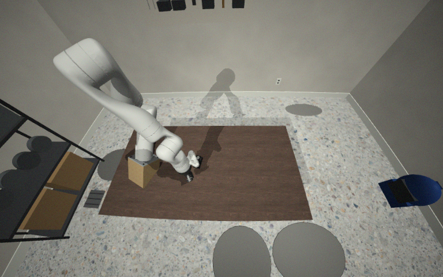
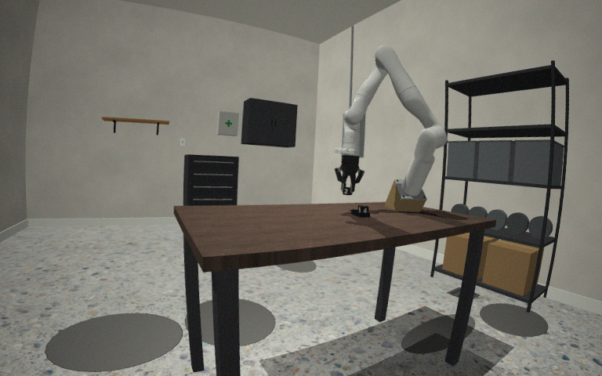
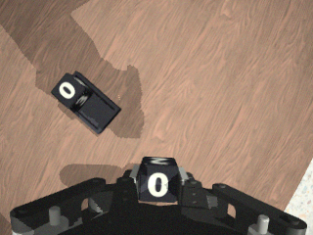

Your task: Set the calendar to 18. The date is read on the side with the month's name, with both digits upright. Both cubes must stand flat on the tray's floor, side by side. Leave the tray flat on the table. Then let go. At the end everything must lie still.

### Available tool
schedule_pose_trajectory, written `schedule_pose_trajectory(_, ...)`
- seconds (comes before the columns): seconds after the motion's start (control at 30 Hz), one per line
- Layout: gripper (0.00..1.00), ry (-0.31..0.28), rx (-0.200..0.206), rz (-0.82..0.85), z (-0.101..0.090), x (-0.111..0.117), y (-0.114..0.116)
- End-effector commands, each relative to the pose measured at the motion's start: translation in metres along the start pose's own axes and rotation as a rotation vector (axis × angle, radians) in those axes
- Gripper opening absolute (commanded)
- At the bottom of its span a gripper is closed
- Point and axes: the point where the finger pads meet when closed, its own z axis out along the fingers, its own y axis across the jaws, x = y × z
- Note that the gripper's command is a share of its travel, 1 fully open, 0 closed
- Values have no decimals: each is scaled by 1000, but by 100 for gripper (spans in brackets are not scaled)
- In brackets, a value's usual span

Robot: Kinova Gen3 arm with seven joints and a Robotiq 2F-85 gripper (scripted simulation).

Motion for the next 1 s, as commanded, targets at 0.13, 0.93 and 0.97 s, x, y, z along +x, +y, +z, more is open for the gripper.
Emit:
schedule_pose_trajectory(0.13, 28, -5, 22, -11, 29, 2, -7)
schedule_pose_trajectory(0.93, 28, -5, 22, -11, 66, 2, -8)
schedule_pose_trajectory(0.97, 28, -5, 22, -11, 66, 2, -8)
